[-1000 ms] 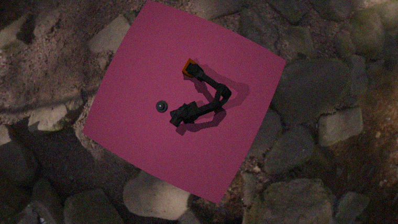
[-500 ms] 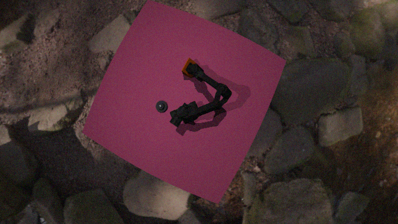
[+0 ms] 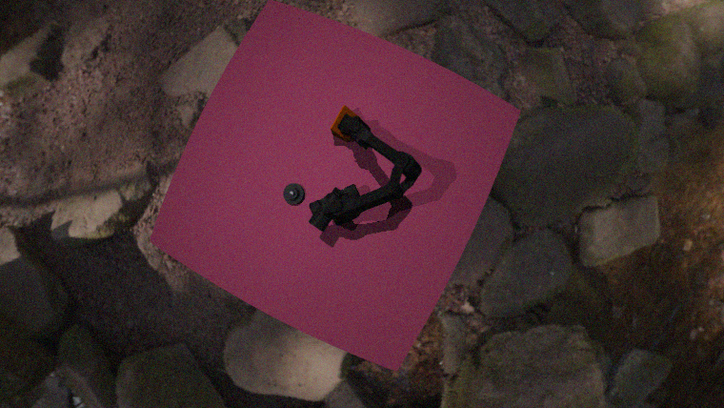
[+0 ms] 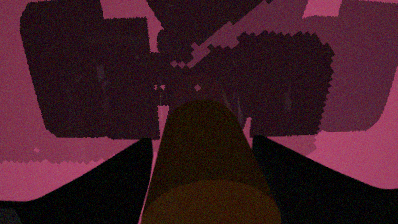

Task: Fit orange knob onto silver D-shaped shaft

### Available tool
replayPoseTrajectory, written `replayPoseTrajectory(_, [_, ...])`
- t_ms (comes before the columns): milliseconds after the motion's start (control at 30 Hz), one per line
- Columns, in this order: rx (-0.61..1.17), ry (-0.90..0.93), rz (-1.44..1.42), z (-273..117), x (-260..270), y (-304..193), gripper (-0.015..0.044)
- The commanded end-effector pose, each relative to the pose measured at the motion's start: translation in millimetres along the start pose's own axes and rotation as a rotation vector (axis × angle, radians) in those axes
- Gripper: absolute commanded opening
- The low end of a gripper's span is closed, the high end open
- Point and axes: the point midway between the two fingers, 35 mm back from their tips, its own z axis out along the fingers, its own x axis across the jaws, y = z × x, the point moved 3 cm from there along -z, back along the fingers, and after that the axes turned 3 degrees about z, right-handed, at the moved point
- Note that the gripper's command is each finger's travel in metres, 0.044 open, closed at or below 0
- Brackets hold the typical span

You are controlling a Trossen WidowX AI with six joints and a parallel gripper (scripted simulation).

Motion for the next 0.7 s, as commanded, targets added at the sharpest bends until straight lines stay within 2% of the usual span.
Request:
replayPoseTrajectory(0, [0.001, -0.003, 0.000, -10, -2, 0, 0.0292])
replayPoseTrajectory(133, [-0.001, -0.004, 0.002, -70, -2, -1, 0.0398])
replayPoseTrajectory(200, [-0.003, -0.003, 0.003, -81, 0, -1, 0.0440])
replayPoseTrajectory(667, [-0.003, -0.003, 0.002, -62, -1, 0, 0.0440])
